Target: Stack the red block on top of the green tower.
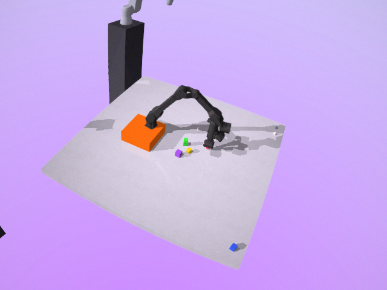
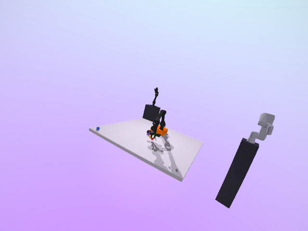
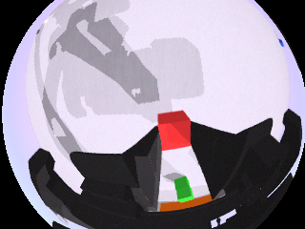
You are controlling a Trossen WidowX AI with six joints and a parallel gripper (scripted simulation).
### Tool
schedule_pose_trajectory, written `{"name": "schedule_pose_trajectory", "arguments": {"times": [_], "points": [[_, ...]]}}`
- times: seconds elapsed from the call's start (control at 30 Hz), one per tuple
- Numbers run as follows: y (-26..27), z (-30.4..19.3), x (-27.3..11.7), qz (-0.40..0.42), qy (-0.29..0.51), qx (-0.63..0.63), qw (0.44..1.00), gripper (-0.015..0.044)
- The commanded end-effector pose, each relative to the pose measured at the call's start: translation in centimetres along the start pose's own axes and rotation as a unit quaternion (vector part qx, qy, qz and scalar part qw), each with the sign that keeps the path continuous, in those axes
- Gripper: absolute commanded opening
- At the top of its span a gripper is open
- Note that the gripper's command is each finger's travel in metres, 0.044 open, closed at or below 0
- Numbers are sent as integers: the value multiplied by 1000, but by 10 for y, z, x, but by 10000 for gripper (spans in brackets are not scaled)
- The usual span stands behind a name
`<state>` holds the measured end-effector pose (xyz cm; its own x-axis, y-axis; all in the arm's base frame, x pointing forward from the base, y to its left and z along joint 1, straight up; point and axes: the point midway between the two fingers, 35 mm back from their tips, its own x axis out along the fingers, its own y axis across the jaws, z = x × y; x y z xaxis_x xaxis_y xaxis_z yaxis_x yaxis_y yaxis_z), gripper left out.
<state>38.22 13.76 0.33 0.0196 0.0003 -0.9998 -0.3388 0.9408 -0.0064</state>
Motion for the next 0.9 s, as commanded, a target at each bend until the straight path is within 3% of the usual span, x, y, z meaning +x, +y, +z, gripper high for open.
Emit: {"name": "schedule_pose_trajectory", "arguments": {"times": [0.0, 0.57, 0.87], "points": [[0, 4, -26, 1, -13, 0, 1000, 0], [0, 2, -97, 1, -13, 0, 1000, 0], [0, 2, -98, 1, -13, 0, 1000, 0]]}}
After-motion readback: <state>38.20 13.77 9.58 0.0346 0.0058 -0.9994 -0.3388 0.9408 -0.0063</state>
